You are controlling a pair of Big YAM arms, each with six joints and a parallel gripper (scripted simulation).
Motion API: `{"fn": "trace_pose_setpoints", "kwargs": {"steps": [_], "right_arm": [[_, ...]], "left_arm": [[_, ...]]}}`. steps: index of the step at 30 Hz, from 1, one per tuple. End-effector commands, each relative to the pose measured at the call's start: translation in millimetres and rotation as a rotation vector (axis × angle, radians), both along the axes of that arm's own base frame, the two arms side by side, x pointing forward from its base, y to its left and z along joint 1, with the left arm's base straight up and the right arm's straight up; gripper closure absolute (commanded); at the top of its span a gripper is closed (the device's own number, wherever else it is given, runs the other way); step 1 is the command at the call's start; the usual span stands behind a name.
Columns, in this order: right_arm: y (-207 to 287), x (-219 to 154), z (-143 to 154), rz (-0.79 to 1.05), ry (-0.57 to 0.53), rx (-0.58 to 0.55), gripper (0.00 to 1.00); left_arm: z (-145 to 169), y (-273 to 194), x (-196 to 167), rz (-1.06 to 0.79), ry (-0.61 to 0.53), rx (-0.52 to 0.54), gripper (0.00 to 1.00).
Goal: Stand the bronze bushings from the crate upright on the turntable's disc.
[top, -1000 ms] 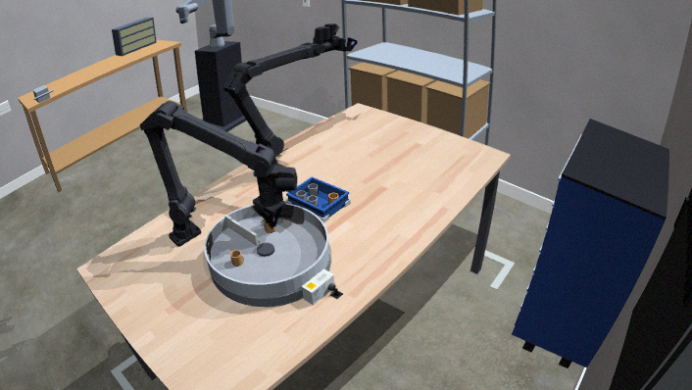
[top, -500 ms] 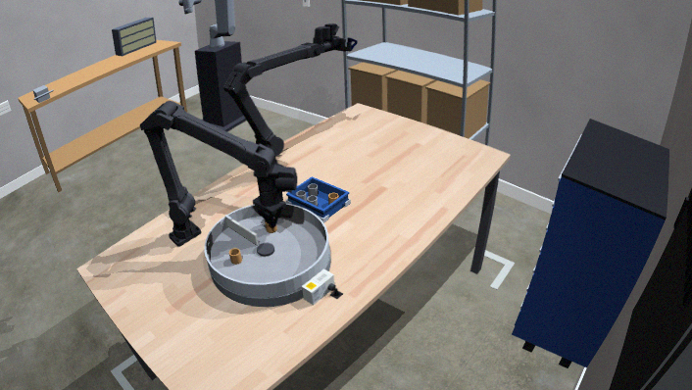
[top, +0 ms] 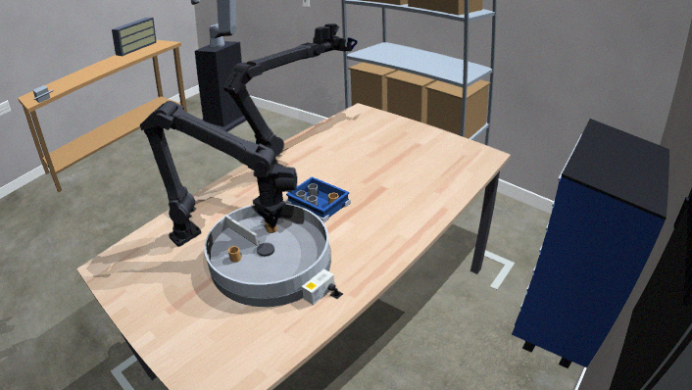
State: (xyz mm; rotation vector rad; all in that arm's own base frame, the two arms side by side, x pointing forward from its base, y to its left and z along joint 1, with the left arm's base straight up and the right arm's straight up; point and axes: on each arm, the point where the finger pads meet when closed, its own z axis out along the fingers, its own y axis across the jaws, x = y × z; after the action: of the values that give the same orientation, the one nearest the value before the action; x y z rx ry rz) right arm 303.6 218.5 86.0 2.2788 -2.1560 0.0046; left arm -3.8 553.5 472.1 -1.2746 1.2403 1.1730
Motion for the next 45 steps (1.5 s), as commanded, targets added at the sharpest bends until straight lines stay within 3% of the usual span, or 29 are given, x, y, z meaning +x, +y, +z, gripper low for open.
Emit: {"fn": "trace_pose_setpoints", "kwargs": {"steps": [1, 7, 20, 24, 25, 35, 41, 45], "right_arm": [[3.4, 8.2, 5.5, 0.0, -0.019, 0.02, 0.84], [6.6, 12.6, 18.5, 0.0, -0.033, 0.031, 0.84], [9.9, 17.4, 77.5, 0.0, -0.057, 0.048, 0.84], [10.3, 17.9, 68.8, 0.0, -0.035, 0.032, 0.84], [-1.0, 2.1, 47.6, 0.0, 0.012, -0.002, 0.84], [2.5, 5.3, 56.9, 0.0, -0.016, 0.018, 0.85], [39.8, 13.1, 66.7, 0.001, -0.035, 0.036, 0.85], [94.1, 5.6, 66.3, 0.001, -0.028, 0.032, 0.85]], "left_arm": [[28.5, -8.7, -4.8, 0.005, 0.017, 0.067, 0.0], [28.5, -8.7, -4.8, 0.005, 0.017, 0.067, 0.0], [28.5, -8.7, -4.8, 0.005, 0.017, 0.067, 0.0], [28.5, -8.7, -4.8, 0.005, 0.017, 0.067, 0.0], [28.5, -8.7, -4.8, 0.005, 0.017, 0.067, 0.0], [28.5, -8.7, -4.8, 0.005, 0.017, 0.067, 0.0], [28.5, -8.7, -4.8, 0.005, 0.017, 0.067, 0.0], [28.5, -8.7, -4.8, 0.005, 0.017, 0.067, 0.0]]}}
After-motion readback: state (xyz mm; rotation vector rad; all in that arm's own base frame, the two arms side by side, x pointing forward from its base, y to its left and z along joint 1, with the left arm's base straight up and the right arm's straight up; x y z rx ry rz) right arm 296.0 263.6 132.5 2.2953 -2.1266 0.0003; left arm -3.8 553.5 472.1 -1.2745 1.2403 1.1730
